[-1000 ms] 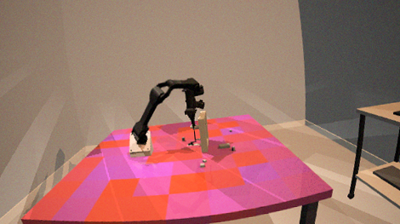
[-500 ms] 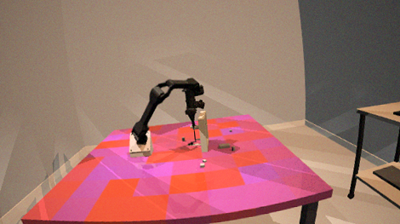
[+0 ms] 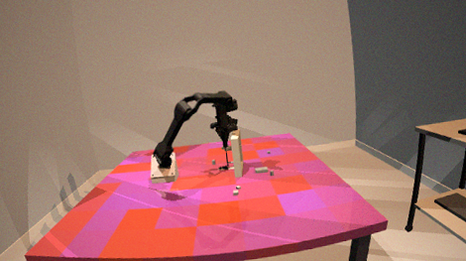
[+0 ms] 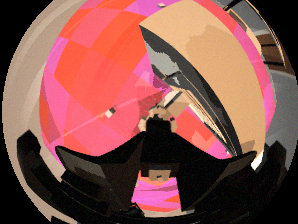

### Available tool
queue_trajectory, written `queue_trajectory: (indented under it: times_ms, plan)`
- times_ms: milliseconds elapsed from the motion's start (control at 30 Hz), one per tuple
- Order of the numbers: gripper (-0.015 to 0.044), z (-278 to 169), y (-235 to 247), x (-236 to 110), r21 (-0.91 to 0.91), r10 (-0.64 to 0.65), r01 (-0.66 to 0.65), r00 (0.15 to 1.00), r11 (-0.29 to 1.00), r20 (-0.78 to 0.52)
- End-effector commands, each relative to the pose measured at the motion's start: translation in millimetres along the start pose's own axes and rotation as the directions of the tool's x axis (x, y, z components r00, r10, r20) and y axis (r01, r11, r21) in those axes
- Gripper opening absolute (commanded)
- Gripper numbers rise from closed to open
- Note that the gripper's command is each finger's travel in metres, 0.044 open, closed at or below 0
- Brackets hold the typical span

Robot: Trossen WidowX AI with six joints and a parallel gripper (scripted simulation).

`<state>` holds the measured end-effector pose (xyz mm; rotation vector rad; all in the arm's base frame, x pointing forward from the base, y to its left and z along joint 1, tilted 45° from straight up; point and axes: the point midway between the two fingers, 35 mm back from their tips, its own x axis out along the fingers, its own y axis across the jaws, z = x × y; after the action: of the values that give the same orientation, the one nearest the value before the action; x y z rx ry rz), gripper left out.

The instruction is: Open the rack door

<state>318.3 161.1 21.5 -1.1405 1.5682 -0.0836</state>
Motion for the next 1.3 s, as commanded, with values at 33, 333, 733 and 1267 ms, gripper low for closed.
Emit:
queue_trajectory:
  times_ms: [33, 333, 733, 1267]
  plan:
    - [0.0021, -1.1, -0.1, 1.2, -0.254, -0.003, 0.001, 1.000, 0.967, -0.005]
    - [0.0021, -1.1, -0.1, 1.2, -0.644, -0.003, -0.001, 1.000, 0.765, -0.005]
    - [0.0021, -1.1, -0.1, 1.2, -0.938, -0.003, -0.004, 1.000, 0.347, -0.005]
    - [0.0021, -1.1, -0.1, 1.2, -0.938, -0.003, -0.004, 1.000, 0.347, -0.005]
